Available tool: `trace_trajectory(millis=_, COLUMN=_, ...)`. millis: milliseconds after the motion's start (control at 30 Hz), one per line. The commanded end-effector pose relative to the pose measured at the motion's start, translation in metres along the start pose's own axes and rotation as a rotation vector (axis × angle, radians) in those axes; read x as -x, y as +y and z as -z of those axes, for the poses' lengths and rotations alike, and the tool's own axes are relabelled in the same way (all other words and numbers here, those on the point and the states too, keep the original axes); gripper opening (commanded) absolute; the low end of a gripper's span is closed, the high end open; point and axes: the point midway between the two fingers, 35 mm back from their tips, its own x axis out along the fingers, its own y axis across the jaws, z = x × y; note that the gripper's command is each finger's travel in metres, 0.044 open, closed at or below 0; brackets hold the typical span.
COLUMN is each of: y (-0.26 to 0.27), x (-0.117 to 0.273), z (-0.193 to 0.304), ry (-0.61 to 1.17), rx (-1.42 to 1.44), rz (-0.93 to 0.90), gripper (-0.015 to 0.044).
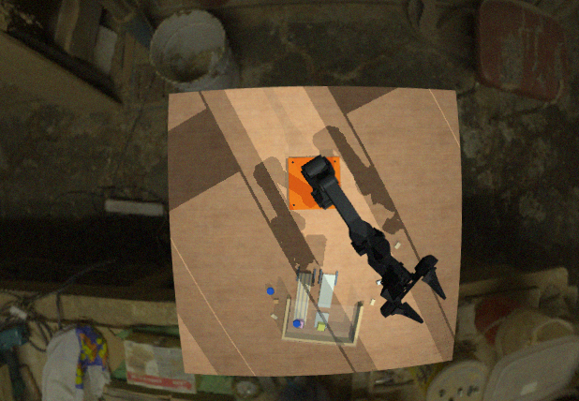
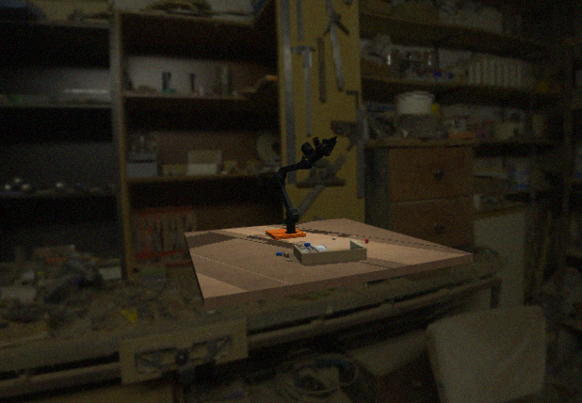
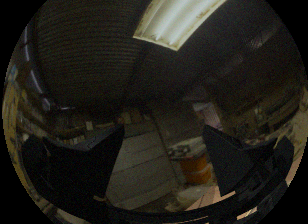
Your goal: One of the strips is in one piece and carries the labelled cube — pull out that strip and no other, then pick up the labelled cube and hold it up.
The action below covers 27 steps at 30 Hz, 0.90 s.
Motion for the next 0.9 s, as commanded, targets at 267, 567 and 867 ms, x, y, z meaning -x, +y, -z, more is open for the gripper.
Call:
trace_trajectory(millis=267, y=-0.160, x=0.092, z=0.088, ry=0.413, rx=0.284, rz=0.551, gripper=0.0400)
trace_trajectory(millis=567, y=-0.239, x=0.210, z=0.133, ry=0.770, rx=0.383, rz=0.893, gripper=0.0400)
trace_trajectory(millis=867, y=-0.260, x=0.283, z=0.152, ry=0.982, rx=0.389, rz=1.048, gripper=0.0400)
